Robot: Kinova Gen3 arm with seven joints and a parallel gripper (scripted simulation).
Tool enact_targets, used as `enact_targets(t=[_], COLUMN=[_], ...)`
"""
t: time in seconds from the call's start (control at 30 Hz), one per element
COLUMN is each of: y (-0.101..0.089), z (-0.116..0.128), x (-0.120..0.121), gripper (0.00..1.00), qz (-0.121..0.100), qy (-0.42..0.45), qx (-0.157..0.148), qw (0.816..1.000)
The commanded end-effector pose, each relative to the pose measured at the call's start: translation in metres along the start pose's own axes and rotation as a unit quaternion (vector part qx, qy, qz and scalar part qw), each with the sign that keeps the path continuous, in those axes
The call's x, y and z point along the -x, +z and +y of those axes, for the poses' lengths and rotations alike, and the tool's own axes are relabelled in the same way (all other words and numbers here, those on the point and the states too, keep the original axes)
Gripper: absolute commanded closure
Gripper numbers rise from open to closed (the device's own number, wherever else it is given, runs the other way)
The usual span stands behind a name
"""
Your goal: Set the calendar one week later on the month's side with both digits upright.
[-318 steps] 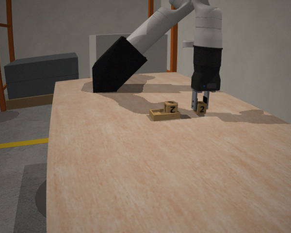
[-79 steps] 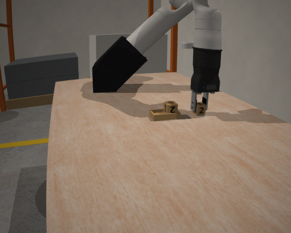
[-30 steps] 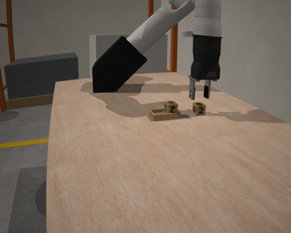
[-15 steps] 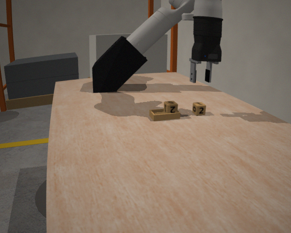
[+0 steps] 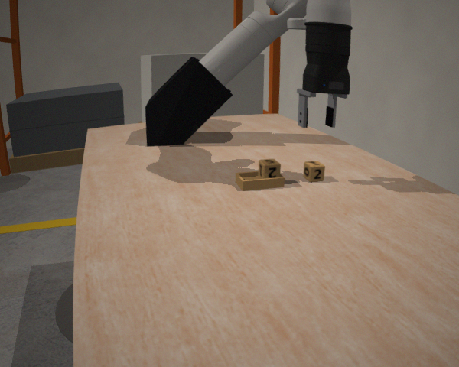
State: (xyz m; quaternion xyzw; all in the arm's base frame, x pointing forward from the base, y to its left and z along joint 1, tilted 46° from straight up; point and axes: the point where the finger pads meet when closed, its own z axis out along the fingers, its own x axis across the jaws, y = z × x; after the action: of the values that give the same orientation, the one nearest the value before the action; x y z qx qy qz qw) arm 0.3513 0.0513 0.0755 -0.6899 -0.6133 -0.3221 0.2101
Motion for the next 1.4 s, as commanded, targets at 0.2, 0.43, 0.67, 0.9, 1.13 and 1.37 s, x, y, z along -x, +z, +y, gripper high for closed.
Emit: enact_targets(t=[0.2,0.43,0.67,0.9,1.13,1.37], y=[-0.003,-0.003,-0.002,0.001,0.004,0.006], z=[0.002,0.001,-0.002,-0.008,-0.014,-0.016], x=[0.001,0.001,0.0,-0.002,-0.005,-0.007], gripper=[0.0,0.0,0.0,0.0,0.0,0.0], qz=[0.0,0.0,0.001,0.002,0.002,0.001], qy=[0.004,0.006,0.034,0.108,0.245,0.362], qx=[0.002,0.002,-0.001,-0.006,-0.012,-0.014], qw=[1.0,1.0,0.999,0.994,0.969,0.932])
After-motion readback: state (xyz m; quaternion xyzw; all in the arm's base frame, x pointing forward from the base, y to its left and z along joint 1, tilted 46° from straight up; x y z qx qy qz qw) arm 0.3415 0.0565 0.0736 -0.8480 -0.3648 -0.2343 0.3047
